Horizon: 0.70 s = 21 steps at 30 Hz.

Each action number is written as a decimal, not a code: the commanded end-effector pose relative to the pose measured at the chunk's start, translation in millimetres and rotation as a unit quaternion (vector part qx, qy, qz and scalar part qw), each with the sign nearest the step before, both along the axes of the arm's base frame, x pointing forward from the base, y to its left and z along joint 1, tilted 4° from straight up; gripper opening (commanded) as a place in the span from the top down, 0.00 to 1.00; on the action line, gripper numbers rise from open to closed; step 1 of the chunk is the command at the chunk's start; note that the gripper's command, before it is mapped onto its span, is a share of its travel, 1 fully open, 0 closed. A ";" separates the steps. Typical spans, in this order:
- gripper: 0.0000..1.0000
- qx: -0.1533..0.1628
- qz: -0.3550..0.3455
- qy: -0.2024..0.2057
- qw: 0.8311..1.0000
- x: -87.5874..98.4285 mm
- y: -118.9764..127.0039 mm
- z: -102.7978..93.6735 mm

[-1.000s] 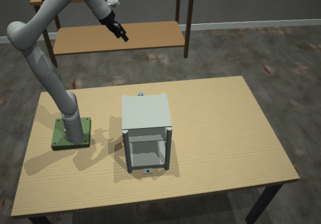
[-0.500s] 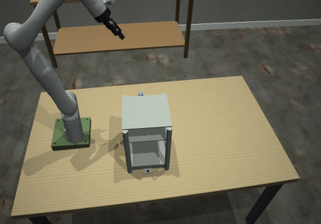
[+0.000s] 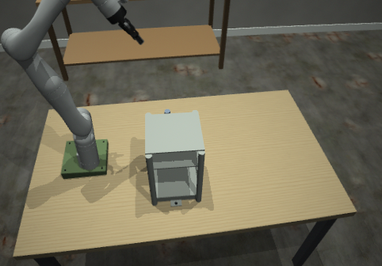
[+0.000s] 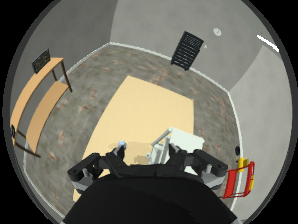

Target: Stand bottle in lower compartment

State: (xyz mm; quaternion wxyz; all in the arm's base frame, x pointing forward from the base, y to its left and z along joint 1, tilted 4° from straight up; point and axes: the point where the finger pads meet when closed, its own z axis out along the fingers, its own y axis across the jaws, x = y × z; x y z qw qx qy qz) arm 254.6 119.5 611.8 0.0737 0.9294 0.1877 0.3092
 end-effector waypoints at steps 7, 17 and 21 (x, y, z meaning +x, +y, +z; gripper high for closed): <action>0.19 0.004 -0.022 -0.015 1.000 -8.8 1.3 6.9; 0.19 0.012 -0.062 -0.037 0.997 -23.4 7.5 14.6; 0.19 0.012 -0.062 -0.037 0.997 -23.4 7.5 14.6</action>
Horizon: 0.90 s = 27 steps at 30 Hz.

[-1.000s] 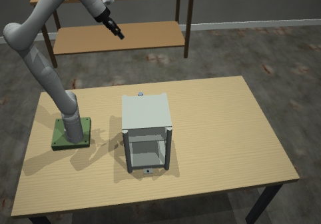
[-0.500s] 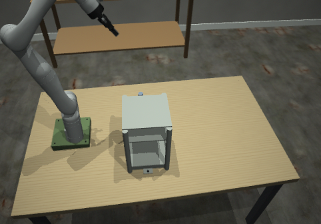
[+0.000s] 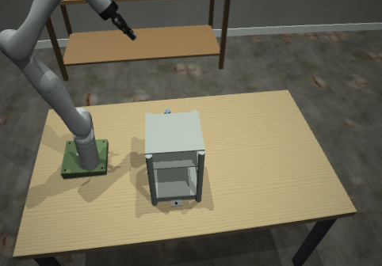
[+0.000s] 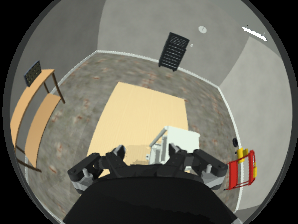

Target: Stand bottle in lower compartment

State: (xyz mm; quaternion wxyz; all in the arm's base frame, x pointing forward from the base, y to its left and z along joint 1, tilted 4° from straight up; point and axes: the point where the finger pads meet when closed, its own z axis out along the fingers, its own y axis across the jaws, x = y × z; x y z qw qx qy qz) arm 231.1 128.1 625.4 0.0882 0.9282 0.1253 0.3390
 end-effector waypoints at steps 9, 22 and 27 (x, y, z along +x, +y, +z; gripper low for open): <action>0.19 0.003 -0.023 -0.013 1.000 -6.9 2.8 4.1; 0.19 0.009 -0.063 -0.036 0.997 -20.0 12.2 8.4; 0.19 0.009 -0.063 -0.036 0.997 -20.0 12.2 8.4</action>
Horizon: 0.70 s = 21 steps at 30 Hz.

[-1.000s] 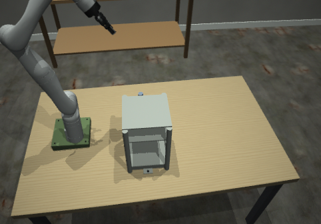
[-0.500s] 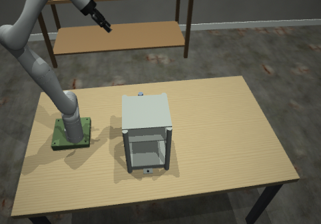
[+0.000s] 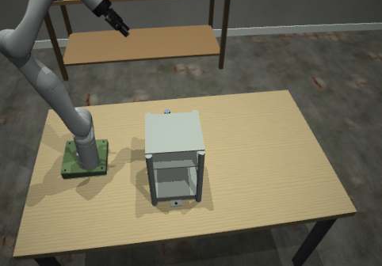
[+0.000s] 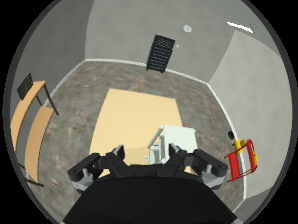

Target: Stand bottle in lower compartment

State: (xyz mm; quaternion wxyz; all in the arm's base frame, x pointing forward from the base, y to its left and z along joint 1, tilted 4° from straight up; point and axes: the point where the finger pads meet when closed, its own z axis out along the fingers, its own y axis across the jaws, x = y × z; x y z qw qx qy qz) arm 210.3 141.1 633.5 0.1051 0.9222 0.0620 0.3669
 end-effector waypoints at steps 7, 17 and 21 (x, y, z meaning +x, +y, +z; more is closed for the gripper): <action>0.19 0.003 -0.022 -0.011 1.000 -5.1 4.8 1.5; 0.19 0.005 -0.042 -0.023 0.999 -10.7 10.7 2.0; 0.19 0.006 -0.062 -0.034 0.997 -15.7 17.1 2.0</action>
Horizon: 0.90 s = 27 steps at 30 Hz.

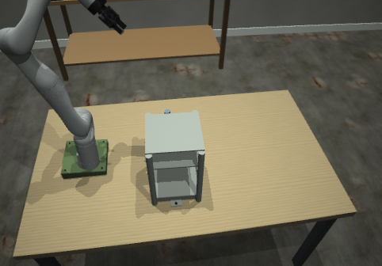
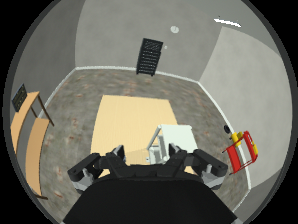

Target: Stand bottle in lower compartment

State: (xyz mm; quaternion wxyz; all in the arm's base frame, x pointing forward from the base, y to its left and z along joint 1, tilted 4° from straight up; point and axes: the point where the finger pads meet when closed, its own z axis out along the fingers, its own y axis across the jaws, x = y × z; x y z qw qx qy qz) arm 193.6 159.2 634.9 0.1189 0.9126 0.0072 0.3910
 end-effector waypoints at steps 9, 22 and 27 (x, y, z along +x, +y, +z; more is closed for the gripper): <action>0.19 0.000 -0.030 -0.013 0.999 -3.6 5.7 -0.2; 0.19 0.001 -0.049 -0.025 0.998 -7.5 12.8 -1.6; 0.19 0.001 -0.049 -0.025 0.998 -7.5 12.8 -1.6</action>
